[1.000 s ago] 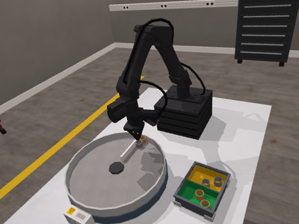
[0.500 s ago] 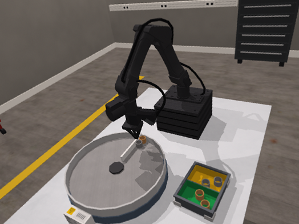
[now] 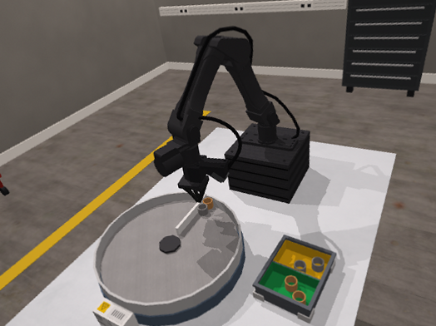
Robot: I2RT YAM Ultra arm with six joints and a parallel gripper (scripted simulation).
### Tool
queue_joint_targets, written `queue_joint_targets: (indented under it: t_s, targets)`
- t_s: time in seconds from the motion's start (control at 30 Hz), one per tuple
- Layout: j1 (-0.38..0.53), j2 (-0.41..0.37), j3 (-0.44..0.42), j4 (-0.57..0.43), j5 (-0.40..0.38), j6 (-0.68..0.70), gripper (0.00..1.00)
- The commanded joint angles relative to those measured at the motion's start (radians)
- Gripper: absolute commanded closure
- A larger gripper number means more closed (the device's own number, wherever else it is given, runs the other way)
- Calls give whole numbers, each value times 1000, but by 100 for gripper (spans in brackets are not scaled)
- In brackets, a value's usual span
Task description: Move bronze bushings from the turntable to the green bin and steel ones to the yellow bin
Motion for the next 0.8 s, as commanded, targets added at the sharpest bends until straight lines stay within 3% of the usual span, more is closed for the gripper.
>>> queue_joint_targets:
  t_s: [0.0,0.77]
  targets:
    - [-2,-32,-9,-2,-12,-7,88]
    - [3,-31,19,-8,-12,-4,88]
